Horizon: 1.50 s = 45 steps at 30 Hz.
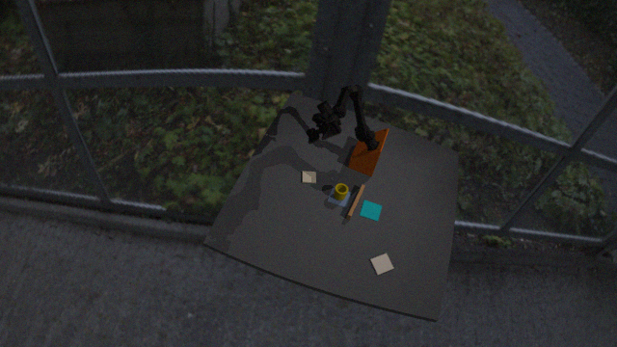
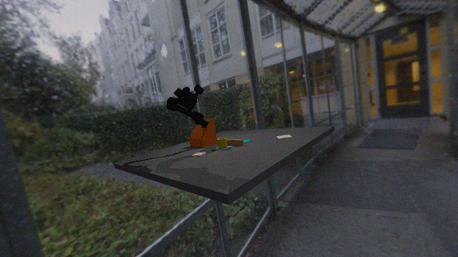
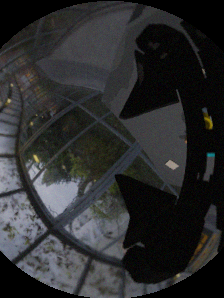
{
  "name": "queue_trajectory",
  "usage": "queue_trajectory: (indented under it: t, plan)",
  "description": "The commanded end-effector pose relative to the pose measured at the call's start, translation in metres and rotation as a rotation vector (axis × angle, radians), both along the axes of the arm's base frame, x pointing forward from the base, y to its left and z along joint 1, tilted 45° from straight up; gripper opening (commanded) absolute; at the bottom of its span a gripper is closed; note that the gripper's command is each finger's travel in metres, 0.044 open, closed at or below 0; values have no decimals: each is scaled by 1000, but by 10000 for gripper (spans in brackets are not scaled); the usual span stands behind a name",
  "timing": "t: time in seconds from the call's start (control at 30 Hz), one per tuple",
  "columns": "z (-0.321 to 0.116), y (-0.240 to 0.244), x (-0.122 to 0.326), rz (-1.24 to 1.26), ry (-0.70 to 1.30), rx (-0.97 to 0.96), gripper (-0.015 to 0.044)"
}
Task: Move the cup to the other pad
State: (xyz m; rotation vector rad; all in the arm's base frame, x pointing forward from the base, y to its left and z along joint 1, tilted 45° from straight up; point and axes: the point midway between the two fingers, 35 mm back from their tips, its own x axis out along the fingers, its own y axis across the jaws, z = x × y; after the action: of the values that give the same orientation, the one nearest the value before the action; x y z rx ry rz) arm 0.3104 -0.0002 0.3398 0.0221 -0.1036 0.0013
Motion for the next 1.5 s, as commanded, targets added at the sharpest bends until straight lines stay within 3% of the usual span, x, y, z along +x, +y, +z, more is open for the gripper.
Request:
queue_trajectory:
  t: [0.0,0.27,0.47,0.67,0.77,1.47]
  plan:
    - [-4,-1,2,-6,15,-7,374]
    - [-159,-20,38,-138,668,-412,167]
    - [-261,-44,6,-75,1230,-922,167]
    - [-315,-65,-43,191,1723,-1464,167]
    - [-322,-65,-49,247,1789,-1545,167]
    - [-337,-79,-46,250,1788,-1544,167]
